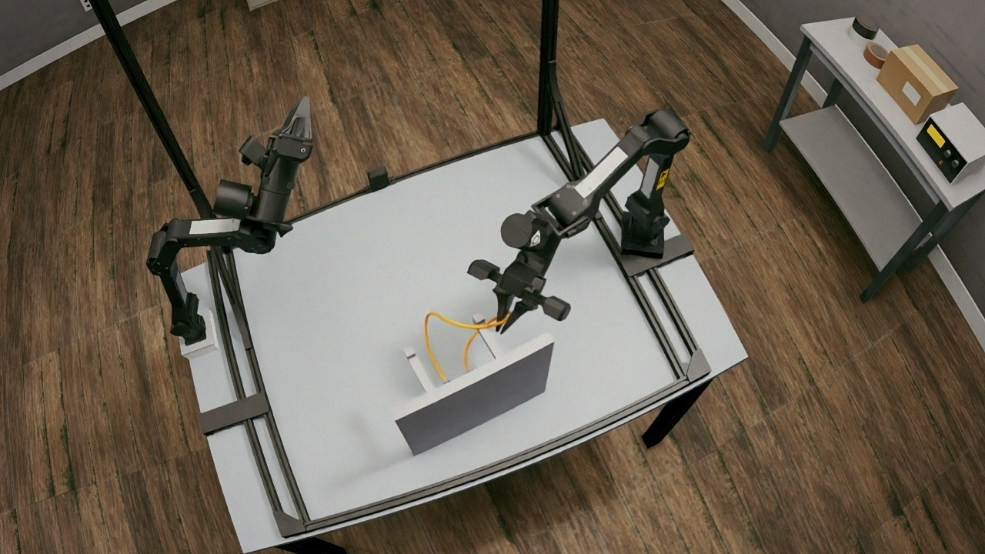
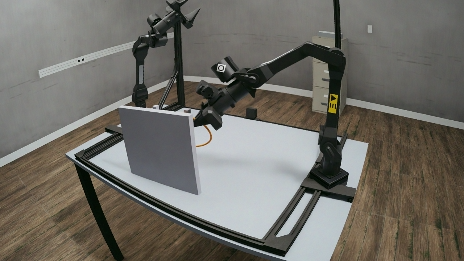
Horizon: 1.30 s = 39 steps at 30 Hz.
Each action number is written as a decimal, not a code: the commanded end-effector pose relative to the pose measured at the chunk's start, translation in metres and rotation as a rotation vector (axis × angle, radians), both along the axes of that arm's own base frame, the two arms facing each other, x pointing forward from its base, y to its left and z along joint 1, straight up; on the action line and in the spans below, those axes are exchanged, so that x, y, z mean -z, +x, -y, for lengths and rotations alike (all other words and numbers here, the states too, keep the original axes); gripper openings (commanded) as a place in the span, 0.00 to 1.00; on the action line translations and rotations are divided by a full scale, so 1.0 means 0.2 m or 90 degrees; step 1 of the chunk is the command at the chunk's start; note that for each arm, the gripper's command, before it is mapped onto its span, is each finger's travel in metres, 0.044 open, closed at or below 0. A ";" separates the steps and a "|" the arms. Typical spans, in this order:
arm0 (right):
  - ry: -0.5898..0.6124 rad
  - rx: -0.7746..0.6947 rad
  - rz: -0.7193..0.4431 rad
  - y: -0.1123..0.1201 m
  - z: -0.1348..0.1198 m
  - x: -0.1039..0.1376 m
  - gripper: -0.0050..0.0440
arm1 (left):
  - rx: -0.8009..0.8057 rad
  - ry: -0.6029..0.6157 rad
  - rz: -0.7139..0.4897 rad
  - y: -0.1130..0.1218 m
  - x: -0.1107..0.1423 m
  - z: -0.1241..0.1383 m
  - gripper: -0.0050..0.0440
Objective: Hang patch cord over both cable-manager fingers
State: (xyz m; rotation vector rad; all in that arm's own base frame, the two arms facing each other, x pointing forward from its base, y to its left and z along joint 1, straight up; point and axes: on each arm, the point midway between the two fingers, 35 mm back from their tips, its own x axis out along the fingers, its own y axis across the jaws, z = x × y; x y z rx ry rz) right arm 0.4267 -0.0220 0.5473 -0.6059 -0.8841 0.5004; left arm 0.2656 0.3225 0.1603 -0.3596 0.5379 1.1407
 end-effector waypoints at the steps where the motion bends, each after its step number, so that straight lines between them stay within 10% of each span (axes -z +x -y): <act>1: 0.017 0.010 -0.042 0.08 0.07 0.11 1.00 | 0.000 0.012 0.012 0.01 -0.05 -0.01 0.15; 39: 0.149 0.080 -0.339 0.43 0.51 1.09 1.00 | 0.000 0.012 0.012 0.01 -0.05 -0.01 0.15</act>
